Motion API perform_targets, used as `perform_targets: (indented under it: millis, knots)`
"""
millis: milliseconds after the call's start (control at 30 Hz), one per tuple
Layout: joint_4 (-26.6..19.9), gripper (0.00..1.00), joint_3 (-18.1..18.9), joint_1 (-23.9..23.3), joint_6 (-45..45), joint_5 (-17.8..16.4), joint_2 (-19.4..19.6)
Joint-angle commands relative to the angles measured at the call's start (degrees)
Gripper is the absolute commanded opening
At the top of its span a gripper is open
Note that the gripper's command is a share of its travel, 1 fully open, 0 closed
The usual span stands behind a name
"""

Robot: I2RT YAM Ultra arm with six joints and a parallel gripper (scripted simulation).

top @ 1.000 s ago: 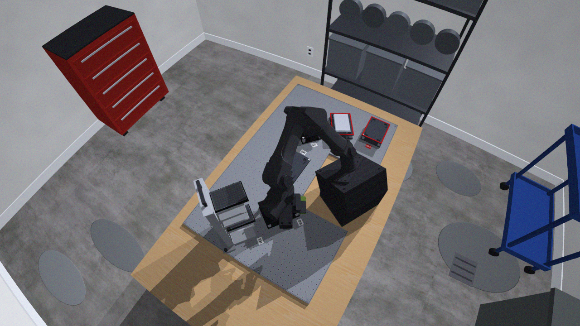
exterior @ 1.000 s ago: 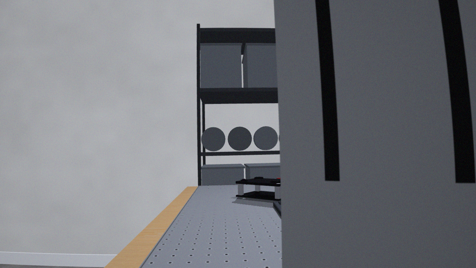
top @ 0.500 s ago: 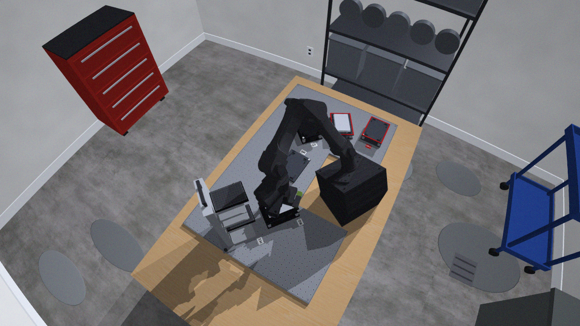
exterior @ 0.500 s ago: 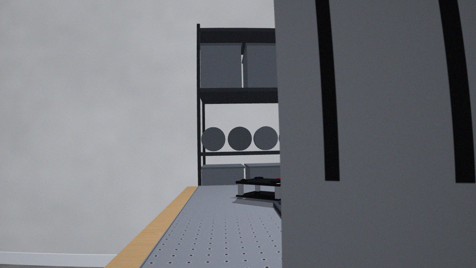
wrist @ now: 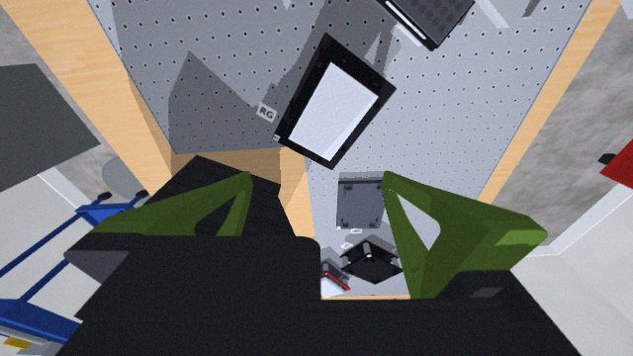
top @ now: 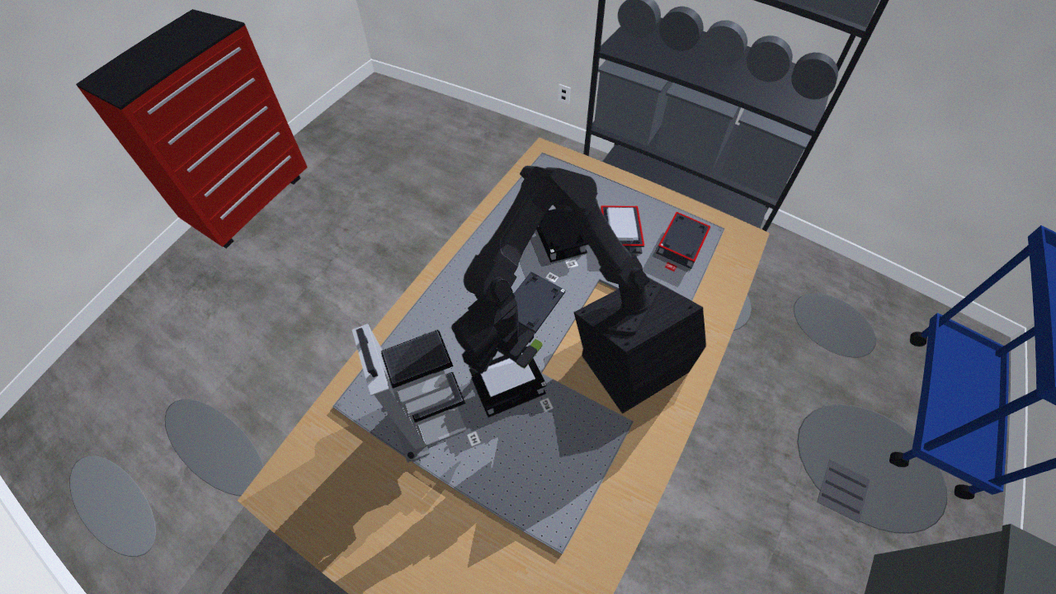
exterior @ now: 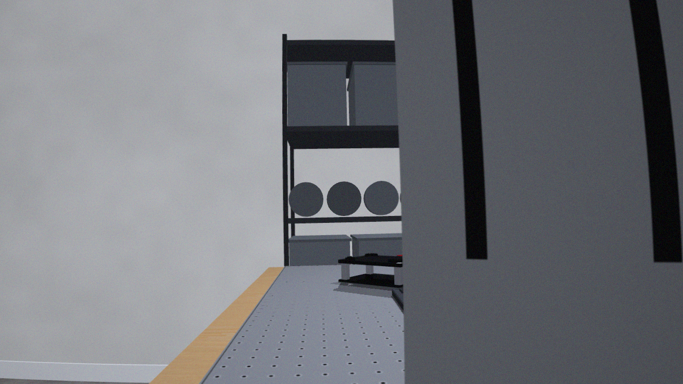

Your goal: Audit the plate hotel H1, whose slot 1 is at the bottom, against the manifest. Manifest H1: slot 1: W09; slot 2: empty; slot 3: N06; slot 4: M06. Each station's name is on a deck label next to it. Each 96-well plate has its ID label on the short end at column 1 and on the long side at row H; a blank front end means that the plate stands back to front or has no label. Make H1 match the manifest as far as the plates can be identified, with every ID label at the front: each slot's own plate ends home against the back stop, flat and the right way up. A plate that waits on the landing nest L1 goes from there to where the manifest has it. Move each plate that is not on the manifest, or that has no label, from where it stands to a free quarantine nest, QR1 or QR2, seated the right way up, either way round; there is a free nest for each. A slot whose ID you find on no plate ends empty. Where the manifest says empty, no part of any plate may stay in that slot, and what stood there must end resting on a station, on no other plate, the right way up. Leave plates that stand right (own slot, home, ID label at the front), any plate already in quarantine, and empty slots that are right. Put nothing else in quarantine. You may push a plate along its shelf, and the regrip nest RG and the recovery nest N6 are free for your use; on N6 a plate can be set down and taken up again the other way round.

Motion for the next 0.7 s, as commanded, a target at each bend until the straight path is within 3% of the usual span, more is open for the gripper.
perform_targets:
  millis: [0, 200, 667]
  knots:
    - [0.22, 1.0, -1.24, -1.15, 4.49, 0.77, -2.95]
    - [0.02, 1.0, -1.68, -2.86, 7.85, 0.98, -4.39]
    - [0.24, 1.0, -0.99, -1.86, 26.15, 0.64, -4.51]
